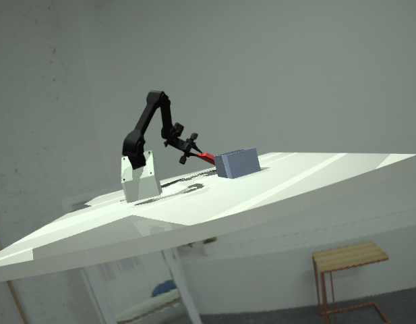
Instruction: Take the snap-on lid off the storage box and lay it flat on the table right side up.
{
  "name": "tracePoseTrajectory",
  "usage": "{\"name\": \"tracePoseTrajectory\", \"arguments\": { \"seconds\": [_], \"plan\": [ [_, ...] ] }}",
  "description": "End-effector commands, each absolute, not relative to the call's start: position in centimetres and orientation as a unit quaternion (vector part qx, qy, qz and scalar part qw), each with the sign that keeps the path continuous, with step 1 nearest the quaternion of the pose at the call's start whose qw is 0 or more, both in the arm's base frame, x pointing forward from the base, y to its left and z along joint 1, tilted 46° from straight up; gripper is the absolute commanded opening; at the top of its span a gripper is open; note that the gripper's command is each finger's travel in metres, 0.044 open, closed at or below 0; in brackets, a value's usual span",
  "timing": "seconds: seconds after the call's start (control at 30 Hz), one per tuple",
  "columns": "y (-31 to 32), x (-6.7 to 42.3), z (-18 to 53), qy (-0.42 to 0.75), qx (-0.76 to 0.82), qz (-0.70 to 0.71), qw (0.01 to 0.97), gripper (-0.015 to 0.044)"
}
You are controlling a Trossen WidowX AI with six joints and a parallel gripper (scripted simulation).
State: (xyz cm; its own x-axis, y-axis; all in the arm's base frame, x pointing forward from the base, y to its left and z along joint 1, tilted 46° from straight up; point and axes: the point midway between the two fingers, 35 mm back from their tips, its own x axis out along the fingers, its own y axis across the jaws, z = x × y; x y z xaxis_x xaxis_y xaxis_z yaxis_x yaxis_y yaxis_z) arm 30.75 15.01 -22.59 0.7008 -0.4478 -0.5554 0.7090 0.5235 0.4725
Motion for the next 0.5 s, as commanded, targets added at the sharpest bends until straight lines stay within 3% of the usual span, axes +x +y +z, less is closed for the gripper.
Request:
{"name": "tracePoseTrajectory", "arguments": {
  "seconds": [0.0,0.47],
  "plan": [
    [14.35,30.44,-23.23,0.191,0.344,-0.343,0.853,0.0],
    [13.54,30.32,-24.02,0.191,0.344,-0.343,0.853,0.0]
  ]
}}
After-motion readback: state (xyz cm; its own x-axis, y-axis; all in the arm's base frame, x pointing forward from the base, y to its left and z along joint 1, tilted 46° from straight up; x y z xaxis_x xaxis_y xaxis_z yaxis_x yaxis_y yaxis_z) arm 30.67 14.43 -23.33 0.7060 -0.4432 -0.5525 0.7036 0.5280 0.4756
